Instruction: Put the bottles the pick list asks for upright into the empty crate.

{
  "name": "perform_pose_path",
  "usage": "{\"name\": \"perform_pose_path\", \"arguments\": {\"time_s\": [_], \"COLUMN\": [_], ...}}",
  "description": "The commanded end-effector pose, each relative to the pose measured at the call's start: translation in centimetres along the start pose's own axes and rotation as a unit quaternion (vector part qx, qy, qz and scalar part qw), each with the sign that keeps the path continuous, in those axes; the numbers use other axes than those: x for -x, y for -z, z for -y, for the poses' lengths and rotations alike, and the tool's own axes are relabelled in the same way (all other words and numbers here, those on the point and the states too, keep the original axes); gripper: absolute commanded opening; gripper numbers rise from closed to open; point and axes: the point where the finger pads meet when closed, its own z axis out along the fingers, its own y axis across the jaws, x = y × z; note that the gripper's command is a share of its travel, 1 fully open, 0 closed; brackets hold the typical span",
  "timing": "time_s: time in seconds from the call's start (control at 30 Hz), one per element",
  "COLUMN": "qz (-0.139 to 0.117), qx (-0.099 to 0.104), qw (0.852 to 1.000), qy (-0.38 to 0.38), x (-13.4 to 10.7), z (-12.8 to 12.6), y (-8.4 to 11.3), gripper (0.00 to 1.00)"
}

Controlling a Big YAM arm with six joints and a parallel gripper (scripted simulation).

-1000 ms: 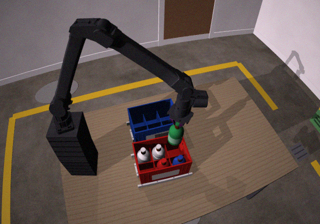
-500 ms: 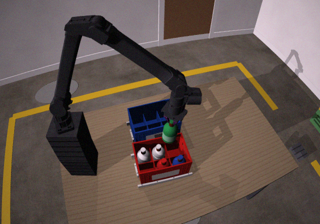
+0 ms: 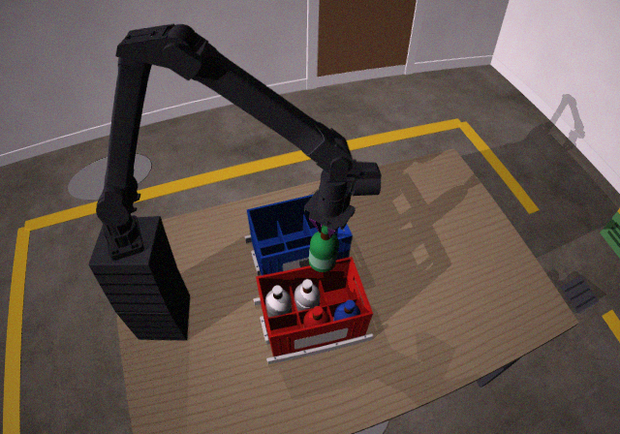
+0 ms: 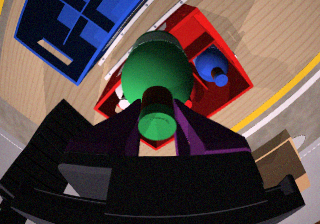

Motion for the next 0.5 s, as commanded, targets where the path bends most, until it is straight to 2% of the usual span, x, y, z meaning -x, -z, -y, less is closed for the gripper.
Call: {"name": "perform_pose_path", "arguments": {"time_s": [0.0,0.1,0.17,0.23,0.33,0.37,0.4,0.43,0.47], "qz": [0.022,0.032,0.024,0.024,0.028,0.04,0.036,0.024,0.024], "qx": [-0.031,-0.043,-0.032,-0.033,-0.037,-0.053,-0.048,-0.032,-0.032], "qw": [0.999,0.999,0.999,0.999,0.999,0.998,0.998,0.999,0.999], "qy": [0.003,0.005,0.003,0.003,0.003,-0.005,-0.001,0.001,0.003], "x": [1.7,2.6,1.8,1.8,2.1,2.5,2.5,1.6,1.7], "z": [-0.1,0.3,-1.0,-1.3,-1.1,0.6,-0.2,-2.1,-2.4], "y": [3.3,4.1,3.2,3.2,3.6,5.0,4.5,3.2,3.1], "gripper": [0.0,0.0,0.0,0.0,0.0,0.0,0.0,0.0,0.0]}}
